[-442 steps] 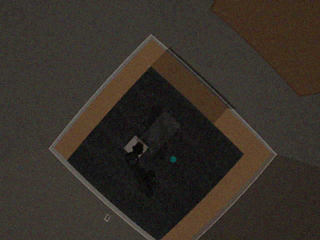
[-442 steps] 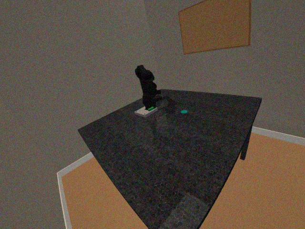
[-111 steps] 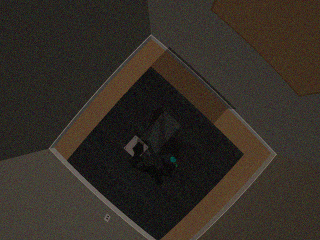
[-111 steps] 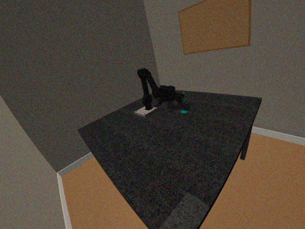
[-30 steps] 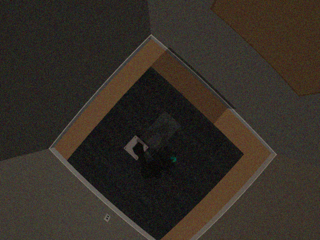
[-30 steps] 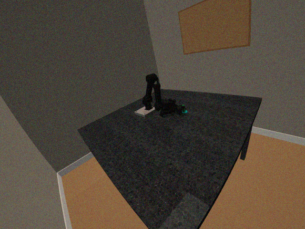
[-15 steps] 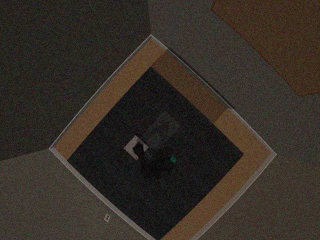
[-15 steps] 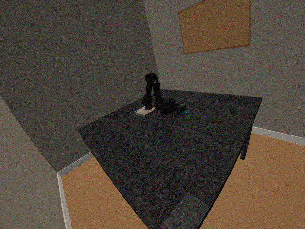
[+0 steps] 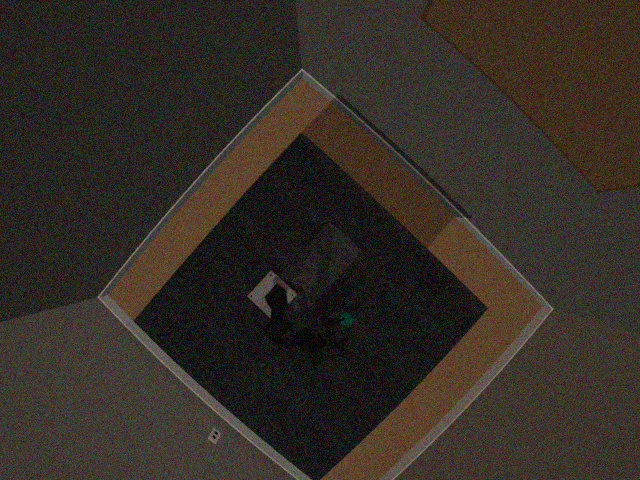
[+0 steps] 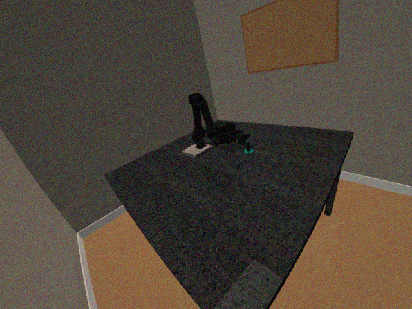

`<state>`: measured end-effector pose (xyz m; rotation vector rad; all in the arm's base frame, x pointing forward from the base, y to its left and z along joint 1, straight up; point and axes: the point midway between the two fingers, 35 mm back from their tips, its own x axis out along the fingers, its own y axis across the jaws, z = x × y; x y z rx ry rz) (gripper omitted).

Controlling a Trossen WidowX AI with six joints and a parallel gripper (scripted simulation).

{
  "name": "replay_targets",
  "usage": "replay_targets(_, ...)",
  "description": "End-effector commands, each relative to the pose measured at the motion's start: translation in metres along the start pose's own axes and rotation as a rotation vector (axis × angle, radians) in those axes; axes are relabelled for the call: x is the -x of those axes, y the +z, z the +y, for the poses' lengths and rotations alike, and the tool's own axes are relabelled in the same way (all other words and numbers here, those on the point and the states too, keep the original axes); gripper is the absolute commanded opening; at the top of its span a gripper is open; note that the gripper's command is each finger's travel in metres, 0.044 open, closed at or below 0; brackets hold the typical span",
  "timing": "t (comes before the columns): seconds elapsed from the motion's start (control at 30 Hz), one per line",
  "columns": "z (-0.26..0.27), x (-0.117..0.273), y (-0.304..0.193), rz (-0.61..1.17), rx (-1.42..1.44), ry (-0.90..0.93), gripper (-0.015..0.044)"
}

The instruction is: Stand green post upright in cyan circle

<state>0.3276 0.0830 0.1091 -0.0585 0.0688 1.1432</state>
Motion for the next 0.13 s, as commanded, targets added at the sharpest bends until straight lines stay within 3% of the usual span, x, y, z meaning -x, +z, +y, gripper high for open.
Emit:
replay_targets(0.0, 0.0013, 0.0025, 0.0183, -0.004, 0.013, 0.001, 0.0400)
replay_targets(0.1, 0.0014, 0.0026, 0.0190, -0.005, 0.014, 0.002, 0.0400)
